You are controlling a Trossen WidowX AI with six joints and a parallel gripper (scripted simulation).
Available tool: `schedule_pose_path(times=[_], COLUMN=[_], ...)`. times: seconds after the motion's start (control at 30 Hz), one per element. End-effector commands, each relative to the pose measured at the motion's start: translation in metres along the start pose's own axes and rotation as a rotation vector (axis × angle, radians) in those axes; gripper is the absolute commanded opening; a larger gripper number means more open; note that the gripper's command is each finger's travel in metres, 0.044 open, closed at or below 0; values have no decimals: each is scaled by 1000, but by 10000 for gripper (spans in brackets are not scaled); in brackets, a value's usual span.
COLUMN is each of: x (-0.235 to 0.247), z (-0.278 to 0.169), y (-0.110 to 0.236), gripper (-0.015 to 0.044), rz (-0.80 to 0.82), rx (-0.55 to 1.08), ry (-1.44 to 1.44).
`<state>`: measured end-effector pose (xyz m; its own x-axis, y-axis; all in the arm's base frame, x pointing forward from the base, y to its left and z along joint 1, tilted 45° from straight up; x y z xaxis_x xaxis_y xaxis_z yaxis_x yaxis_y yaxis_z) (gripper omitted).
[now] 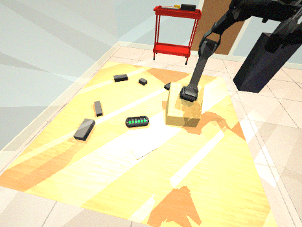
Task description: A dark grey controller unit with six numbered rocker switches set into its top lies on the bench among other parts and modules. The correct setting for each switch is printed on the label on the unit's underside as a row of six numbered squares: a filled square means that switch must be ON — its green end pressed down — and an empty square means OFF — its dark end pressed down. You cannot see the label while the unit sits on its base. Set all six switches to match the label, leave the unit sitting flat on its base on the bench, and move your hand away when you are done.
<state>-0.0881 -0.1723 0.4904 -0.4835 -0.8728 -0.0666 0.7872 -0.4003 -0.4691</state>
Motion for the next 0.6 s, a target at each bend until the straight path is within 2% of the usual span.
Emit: schedule_pose_path(times=[0.0,0.13,0.3,0.47,0.57], x=[0,-9,-77,-149,-193], z=[0,0,-5,-18,-29], y=[0,-6,-39,-56,-59], gripper=[374,269,138,6,0], rz=[0,-26,-209,-390,-502], rx=[0,1,26,65,91], ry=[0,-13,-86,-148,-186])
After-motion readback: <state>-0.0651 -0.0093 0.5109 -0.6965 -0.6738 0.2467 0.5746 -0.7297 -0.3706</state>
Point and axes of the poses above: the point midway between the two fingers, 35 mm back from their tips, its own y axis back along the fingers, its own x axis across the jaws, z = x × y, the point moved 7 cm from there along y, back along the fingers, and after that the axes turned 10 degrees about y, right-handed, at the moved point
